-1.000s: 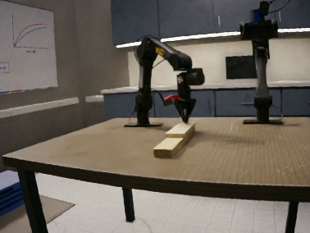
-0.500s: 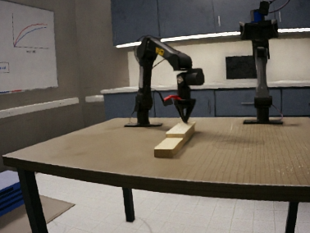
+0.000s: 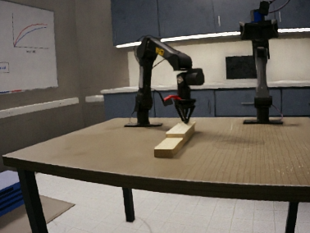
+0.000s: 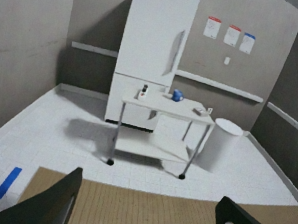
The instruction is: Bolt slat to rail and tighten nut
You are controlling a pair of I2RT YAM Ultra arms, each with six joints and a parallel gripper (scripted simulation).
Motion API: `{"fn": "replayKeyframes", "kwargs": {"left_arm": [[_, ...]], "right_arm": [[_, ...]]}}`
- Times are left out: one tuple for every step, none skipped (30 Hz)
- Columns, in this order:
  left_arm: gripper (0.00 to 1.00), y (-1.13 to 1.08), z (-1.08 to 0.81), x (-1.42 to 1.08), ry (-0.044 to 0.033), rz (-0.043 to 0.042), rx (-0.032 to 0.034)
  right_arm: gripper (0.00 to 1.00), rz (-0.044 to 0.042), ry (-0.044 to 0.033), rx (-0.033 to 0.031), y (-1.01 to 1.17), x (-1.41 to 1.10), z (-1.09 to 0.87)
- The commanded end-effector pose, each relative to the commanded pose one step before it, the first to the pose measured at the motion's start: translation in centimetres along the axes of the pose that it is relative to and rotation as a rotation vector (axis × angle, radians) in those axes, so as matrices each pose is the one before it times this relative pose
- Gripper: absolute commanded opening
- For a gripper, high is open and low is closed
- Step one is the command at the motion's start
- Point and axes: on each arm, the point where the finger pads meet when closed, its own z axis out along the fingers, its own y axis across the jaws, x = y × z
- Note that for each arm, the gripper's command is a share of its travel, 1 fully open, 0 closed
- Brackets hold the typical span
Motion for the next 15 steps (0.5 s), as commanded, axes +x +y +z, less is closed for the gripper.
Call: {"fn": "replayKeyframes", "kwargs": {"left_arm": [[1.00,-0.001,-0.099,-0.462,-0.01235,0.00003,0.00003],[1.00,0.000,0.000,0.000,0.00000,0.00000,0.00000],[1.00,0.000,0.000,0.000,0.00000,0.00000,0.00000],[1.00,0.000,0.000,0.000,0.00000,0.00000,0.00000],[1.00,0.000,0.000,0.000,0.00000,0.00000,0.00000],[1.00,0.000,0.000,0.000,0.00000,0.00000,0.00000],[1.00,0.000,0.000,0.000,0.00000,0.00000,0.00000],[1.00,0.000,0.000,0.000,0.00000,0.00000,0.00000],[1.00,0.000,0.000,0.000,0.00000,0.00000,0.00000],[1.00,0.000,0.000,0.000,0.00000,0.00000,0.00000],[1.00,0.000,0.000,0.000,0.00000,0.00000,0.00000],[1.00,0.000,0.000,0.000,0.00000,0.00000,0.00000],[1.00,0.000,0.000,0.000,0.00000,0.00000,0.00000],[1.00,0.000,0.000,0.000,0.00000,0.00000,0.00000],[1.00,0.000,0.000,0.000,0.00000,0.00000,0.00000]], "right_arm": [[0.34,0.00017,0.00362,-0.00997,0.170,0.056,-0.287],[0.34,-0.00001,0.00013,-0.00017,0.004,0.003,0.000],[0.34,0.00001,-0.00001,0.00000,0.000,-0.001,0.000],[0.34,-0.02095,0.00019,0.00022,0.001,0.004,-0.011],[0.34,-0.04096,0.00060,0.00065,0.004,0.013,-0.034],[0.34,-0.06827,0.00106,0.00103,0.007,0.021,-0.057],[0.34,-0.08257,0.00138,0.00114,0.010,0.025,-0.069],[0.34,-0.08257,0.00147,0.00102,0.012,0.024,-0.069],[0.34,-0.07741,0.00143,0.00141,-0.012,0.022,-0.029],[0.34,-0.04436,0.00063,-0.00016,0.003,0.023,0.001],[0.34,0.00000,0.00000,0.00000,0.000,0.000,0.000],[0.34,0.00000,0.00000,0.00000,0.000,0.000,0.000],[0.34,-0.11656,0.00247,0.00094,0.004,0.023,0.001],[0.34,-0.04148,0.00001,-0.00038,0.006,0.019,0.001],[0.34,-0.04610,-0.00061,-0.00008,0.003,0.001,0.001]]}}
